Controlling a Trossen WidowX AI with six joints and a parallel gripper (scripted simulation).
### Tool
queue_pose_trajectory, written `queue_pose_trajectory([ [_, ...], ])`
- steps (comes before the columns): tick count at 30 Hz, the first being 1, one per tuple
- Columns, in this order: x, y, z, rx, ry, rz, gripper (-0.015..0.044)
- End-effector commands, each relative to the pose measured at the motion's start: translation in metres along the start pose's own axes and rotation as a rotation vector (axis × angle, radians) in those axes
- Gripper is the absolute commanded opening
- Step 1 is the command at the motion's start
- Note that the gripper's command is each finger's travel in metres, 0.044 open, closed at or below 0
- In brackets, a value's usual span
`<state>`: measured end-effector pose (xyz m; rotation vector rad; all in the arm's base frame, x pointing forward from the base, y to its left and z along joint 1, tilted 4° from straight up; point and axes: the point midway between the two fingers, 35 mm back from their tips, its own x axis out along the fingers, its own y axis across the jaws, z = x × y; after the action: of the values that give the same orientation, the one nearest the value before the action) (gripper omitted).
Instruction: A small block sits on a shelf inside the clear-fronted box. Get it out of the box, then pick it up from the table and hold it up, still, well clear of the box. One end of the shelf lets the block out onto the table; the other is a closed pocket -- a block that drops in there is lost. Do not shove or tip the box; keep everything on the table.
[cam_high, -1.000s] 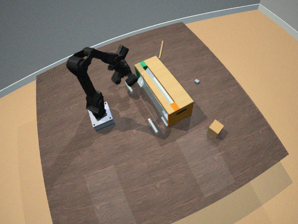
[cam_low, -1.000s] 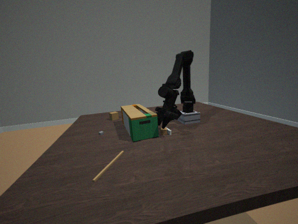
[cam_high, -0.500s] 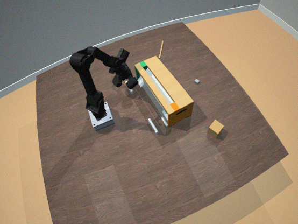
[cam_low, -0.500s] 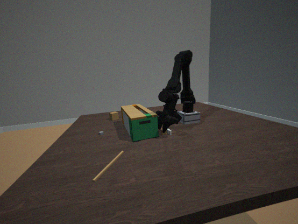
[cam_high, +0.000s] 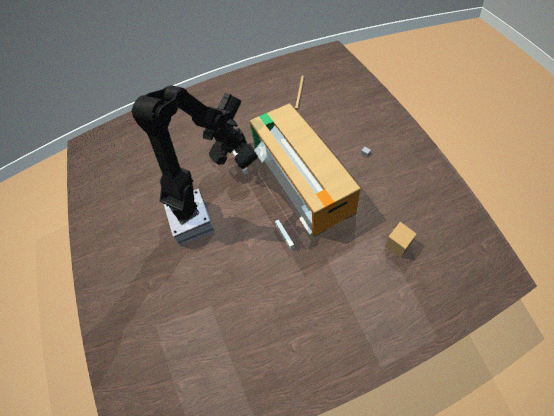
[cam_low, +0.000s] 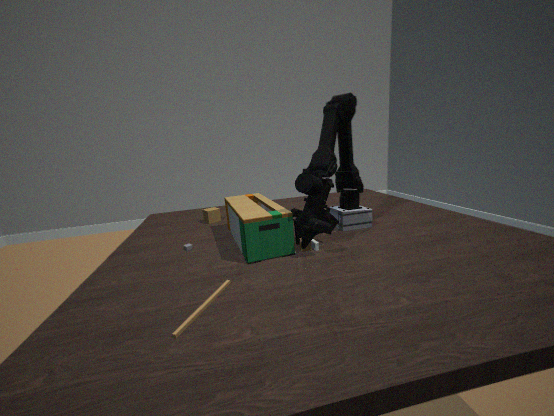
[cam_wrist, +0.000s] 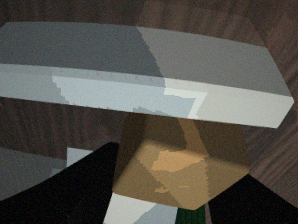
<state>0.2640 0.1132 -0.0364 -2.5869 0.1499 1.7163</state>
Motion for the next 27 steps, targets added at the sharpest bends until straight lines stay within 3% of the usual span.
queue_pose_trajectory([
  [1, 0.001, 0.000, 0.002, -0.007, -0.003, 0.003, 0.0101],
  [5, -0.011, -0.007, -0.008, -0.013, 0.021, -0.009, 0.0000],
  [27, -0.084, 0.005, -0.038, -0.114, 0.007, -0.059, 0.0000],
])
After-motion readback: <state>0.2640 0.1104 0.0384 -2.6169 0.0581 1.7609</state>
